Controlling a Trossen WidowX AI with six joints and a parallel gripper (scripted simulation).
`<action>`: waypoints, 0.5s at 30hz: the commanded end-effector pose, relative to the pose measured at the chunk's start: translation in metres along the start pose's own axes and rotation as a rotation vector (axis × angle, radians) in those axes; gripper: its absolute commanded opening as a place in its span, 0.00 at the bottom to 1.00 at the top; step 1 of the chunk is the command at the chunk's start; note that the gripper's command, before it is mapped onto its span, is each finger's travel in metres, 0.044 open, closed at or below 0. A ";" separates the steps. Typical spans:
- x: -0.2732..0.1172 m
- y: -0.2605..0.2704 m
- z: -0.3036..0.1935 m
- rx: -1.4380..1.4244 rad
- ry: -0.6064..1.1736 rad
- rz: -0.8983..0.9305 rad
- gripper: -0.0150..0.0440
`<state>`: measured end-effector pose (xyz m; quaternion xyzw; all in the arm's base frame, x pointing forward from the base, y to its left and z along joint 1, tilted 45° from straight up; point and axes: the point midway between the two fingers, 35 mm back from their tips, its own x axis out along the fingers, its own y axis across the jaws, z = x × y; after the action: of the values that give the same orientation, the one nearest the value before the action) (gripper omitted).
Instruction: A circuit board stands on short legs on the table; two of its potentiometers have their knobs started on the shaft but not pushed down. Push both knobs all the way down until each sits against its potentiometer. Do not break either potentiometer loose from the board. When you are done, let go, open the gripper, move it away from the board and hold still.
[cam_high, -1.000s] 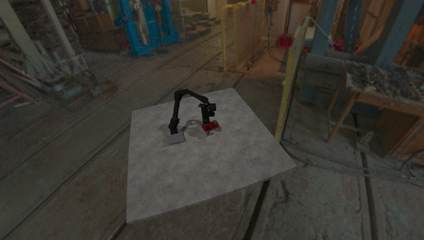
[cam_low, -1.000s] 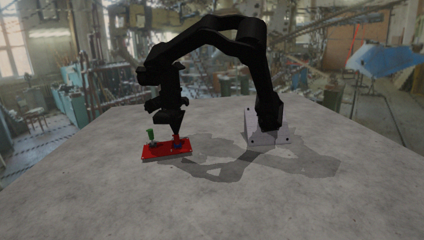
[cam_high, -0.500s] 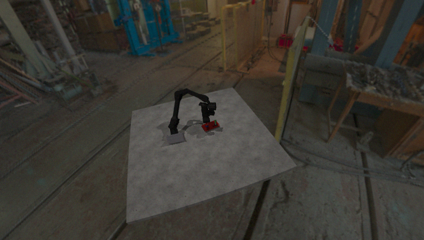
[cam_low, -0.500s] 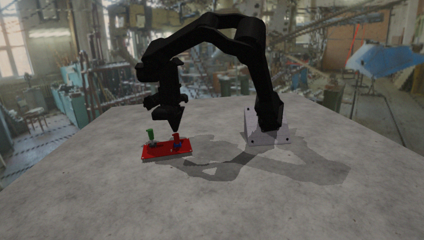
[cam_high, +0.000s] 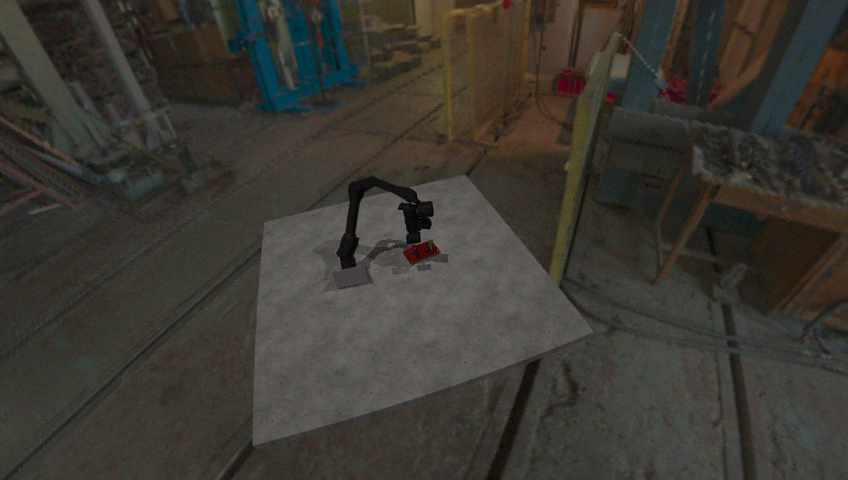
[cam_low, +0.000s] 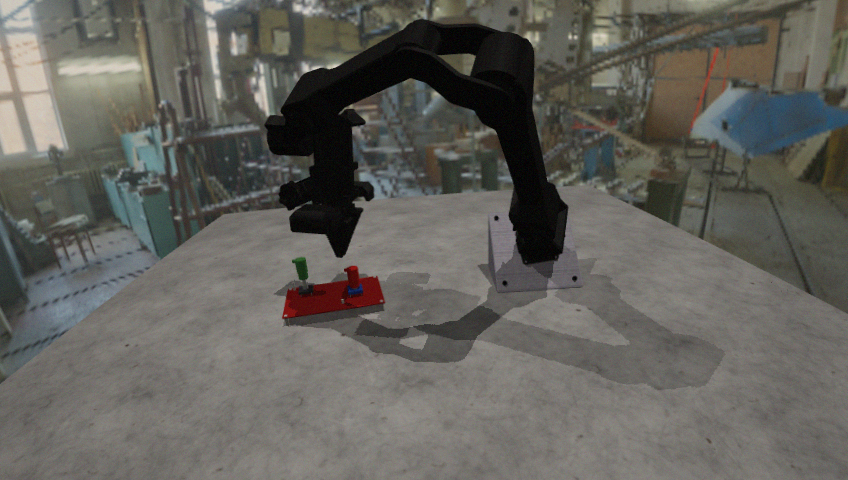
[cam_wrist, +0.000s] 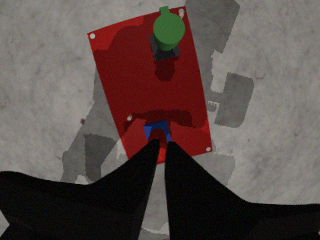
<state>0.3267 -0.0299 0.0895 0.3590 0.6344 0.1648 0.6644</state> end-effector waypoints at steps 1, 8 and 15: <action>-0.005 0.001 0.005 0.101 -0.015 -0.005 0.25; -0.007 0.002 0.012 0.344 -0.009 -0.003 0.25; -0.009 0.003 0.018 0.587 -0.003 -0.003 0.25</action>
<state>0.3411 -0.0370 0.0985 0.5105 0.6528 0.0049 0.5597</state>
